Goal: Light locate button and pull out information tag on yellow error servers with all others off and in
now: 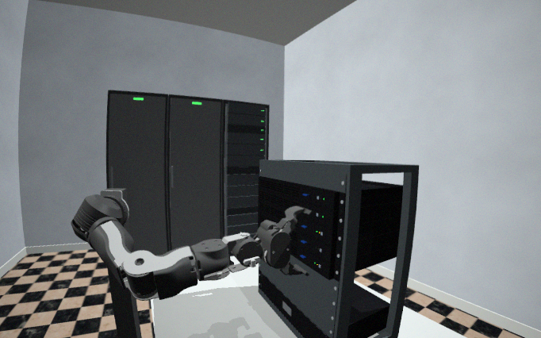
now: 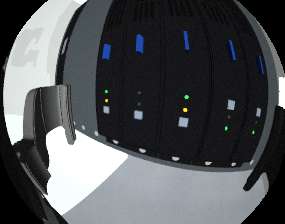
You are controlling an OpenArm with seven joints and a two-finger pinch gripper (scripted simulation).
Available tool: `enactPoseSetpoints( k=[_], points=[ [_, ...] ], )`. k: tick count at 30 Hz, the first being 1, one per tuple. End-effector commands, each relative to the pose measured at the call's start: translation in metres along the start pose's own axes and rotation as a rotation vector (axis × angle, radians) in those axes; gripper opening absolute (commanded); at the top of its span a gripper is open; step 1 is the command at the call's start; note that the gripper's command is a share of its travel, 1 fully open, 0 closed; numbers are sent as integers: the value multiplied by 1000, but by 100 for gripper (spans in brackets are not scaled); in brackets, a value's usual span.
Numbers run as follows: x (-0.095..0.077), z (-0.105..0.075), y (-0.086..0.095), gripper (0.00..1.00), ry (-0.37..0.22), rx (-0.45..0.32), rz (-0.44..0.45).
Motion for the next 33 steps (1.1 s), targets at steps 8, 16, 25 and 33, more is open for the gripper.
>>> enactPoseSetpoints(
  k=[8, 16, 25, 33],
  points=[
    [0, 0, 1, 100, 0, 2, 2],
    [0, 0, 1, 100, 0, 2, 2],
    [0, 0, 1, 100, 0, 2, 2],
    [-11, 0, 37, 100, -1, 3, 2]
  ],
)
Point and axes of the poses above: the point where the finger pads meet when closed, its own z axis out along the fingers, its own y axis across the jaws, x = y × z, the point moved 7 cm from there along -z, back along the fingers, and after that the axes turned 15 degrees about -z, right-handed, at the moved point
